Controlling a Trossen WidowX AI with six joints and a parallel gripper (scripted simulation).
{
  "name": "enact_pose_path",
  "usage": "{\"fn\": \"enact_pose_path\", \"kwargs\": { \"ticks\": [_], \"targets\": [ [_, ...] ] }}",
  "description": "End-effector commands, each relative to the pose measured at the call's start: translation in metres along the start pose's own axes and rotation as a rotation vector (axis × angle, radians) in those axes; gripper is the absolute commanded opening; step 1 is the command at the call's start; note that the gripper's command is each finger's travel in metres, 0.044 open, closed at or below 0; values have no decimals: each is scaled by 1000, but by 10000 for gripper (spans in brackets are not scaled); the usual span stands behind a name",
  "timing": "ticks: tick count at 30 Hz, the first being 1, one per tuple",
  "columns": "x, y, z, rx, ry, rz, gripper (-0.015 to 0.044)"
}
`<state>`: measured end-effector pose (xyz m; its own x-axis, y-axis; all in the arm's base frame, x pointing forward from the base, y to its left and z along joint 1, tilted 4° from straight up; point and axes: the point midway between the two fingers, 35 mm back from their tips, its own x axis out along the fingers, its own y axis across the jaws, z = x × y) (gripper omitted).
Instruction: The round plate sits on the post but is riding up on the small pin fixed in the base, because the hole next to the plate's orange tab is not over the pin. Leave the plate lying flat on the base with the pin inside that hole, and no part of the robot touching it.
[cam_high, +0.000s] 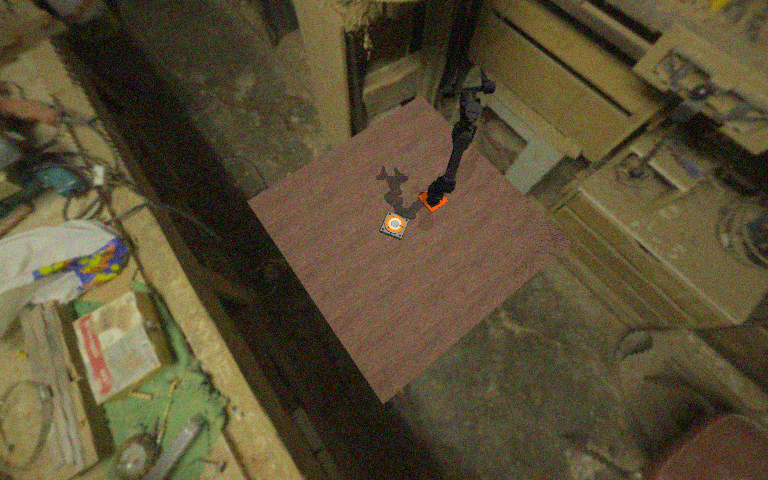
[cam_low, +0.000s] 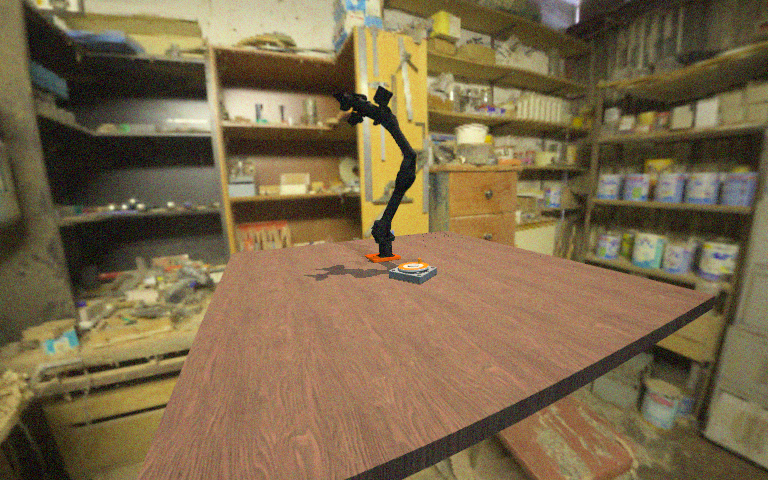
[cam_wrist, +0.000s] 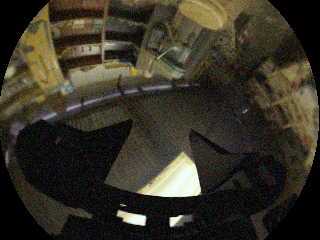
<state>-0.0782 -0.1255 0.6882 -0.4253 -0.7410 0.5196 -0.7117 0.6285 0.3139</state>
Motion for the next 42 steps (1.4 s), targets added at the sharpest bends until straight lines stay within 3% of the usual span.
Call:
{"fn": "enact_pose_path", "kwargs": {
  "ticks": [1,8,11,15,26,32,34,40,42],
  "targets": [
    [1,-1,2,-3,-4,-7,374],
    [30,-76,65,-159,-99,-335,190],
    [33,-95,69,-210,-79,-399,111],
    [28,-162,98,-347,-67,-638,6],
    [-36,-294,127,-643,131,-1115,0],
    [-113,-366,136,-867,401,-1414,0],
    [-124,-374,136,-887,438,-1449,0],
    [-222,-414,140,-1048,782,-1686,0],
    [-235,-417,141,-1076,840,-1710,0]
  ]
}}
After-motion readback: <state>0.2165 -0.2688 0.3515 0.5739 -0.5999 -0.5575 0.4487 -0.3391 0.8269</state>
